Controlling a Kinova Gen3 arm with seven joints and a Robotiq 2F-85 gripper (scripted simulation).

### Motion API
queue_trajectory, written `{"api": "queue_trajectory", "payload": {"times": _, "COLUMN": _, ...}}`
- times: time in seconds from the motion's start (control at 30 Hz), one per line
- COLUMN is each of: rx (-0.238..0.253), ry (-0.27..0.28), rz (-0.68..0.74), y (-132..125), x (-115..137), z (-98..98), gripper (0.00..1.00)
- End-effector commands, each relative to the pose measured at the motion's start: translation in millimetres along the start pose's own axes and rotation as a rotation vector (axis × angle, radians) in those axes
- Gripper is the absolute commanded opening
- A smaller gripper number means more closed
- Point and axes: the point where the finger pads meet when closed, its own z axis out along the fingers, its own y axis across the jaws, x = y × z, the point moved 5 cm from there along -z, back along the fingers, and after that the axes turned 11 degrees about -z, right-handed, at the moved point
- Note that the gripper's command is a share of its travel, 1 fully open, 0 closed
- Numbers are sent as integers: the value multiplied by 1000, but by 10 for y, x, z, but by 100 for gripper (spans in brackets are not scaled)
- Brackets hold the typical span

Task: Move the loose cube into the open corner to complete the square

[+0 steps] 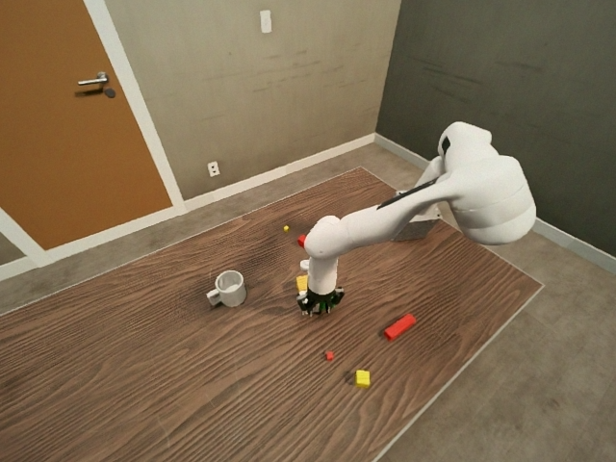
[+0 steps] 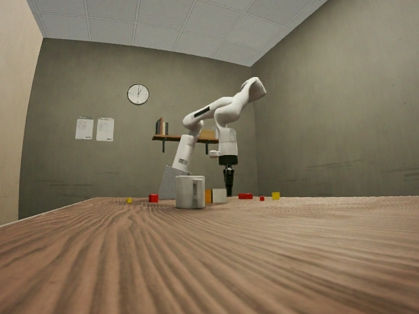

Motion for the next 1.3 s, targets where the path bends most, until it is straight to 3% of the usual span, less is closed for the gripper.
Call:
{"api": "queue_trajectory", "payload": {"times": 0.0, "rx": -1, "ry": -3, "rz": 1, "y": 16, "x": 15, "z": 5, "gripper": 55}}
{"api": "queue_trajectory", "payload": {"times": 1.27, "rx": -1, "ry": -3, "rz": 1, "y": 25, "x": 59, "z": 5, "gripper": 55}}
